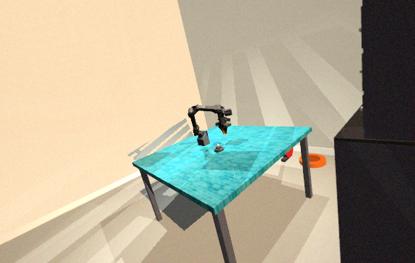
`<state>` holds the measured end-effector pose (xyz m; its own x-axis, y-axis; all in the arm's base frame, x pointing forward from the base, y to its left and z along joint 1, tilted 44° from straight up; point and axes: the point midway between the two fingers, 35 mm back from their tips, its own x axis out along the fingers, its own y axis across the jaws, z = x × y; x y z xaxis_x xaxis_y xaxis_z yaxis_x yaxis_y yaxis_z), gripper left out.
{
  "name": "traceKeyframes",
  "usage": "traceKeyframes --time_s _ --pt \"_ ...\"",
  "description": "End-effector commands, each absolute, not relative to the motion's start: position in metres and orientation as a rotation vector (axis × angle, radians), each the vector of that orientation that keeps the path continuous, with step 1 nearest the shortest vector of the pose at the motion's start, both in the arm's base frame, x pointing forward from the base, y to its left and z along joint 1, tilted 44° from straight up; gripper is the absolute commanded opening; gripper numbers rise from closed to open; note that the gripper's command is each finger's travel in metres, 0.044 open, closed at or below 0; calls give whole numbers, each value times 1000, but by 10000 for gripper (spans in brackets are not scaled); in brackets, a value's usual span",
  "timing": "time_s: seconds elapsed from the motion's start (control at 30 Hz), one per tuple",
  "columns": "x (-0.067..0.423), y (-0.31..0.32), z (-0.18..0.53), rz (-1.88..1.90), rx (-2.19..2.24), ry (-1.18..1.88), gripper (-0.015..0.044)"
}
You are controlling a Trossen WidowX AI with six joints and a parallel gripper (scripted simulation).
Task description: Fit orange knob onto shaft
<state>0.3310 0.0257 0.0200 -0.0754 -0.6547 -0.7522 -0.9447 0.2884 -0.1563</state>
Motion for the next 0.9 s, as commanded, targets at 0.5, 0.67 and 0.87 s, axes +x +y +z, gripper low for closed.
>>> traceKeyframes --time_s 0.5,0.67,0.87 --pt "331 -32 50 480 -1459 1807 0" --pt "329 -46 57 476 -1461 1811 0" --pt "326 -63 65 469 -1464 1817 0"
